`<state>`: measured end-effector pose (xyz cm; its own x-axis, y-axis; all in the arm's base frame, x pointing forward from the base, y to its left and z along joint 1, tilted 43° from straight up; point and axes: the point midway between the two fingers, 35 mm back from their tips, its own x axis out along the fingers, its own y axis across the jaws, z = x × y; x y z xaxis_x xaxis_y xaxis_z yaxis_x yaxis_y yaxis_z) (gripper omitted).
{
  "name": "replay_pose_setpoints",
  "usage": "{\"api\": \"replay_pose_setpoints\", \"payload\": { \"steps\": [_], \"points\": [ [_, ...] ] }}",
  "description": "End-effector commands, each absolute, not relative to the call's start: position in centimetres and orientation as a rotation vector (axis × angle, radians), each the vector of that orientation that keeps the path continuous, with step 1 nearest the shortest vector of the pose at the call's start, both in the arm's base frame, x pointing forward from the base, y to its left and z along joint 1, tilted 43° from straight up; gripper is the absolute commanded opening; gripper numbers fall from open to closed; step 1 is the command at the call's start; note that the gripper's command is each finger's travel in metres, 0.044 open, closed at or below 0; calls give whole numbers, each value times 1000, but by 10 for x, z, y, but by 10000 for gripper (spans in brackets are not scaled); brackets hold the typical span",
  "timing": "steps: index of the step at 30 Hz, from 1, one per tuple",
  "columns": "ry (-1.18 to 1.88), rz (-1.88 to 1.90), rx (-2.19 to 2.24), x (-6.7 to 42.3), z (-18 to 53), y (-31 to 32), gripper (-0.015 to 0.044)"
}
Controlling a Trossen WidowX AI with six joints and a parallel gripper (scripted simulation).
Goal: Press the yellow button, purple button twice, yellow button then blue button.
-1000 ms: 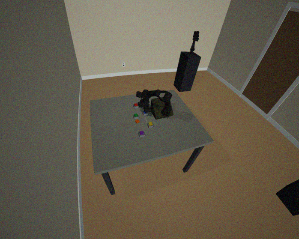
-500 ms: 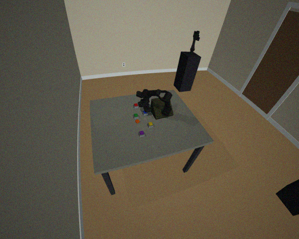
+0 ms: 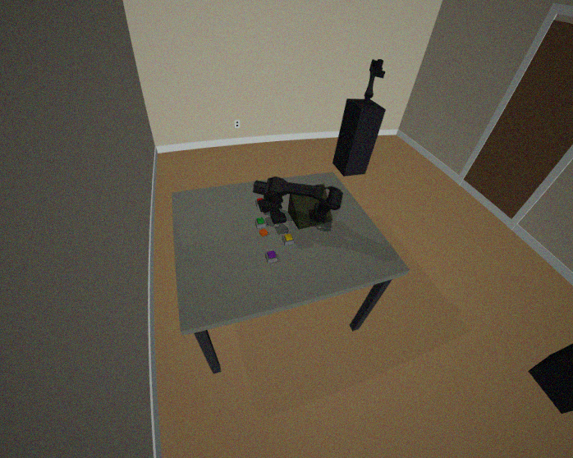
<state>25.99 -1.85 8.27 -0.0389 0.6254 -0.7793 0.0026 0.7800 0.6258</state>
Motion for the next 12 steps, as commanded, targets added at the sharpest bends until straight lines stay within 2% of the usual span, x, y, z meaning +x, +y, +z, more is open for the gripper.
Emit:
{"api": "replay_pose_setpoints", "payload": {
  "steps": [1,4,6,12],
  "points": [
    [1541,549,535,265,137,26,335],
    [1537,583,549,256,183,65,400],
    [1537,603,557,248,205,83,400],
    [1537,606,558,246,208,85,400]
  ]
}}
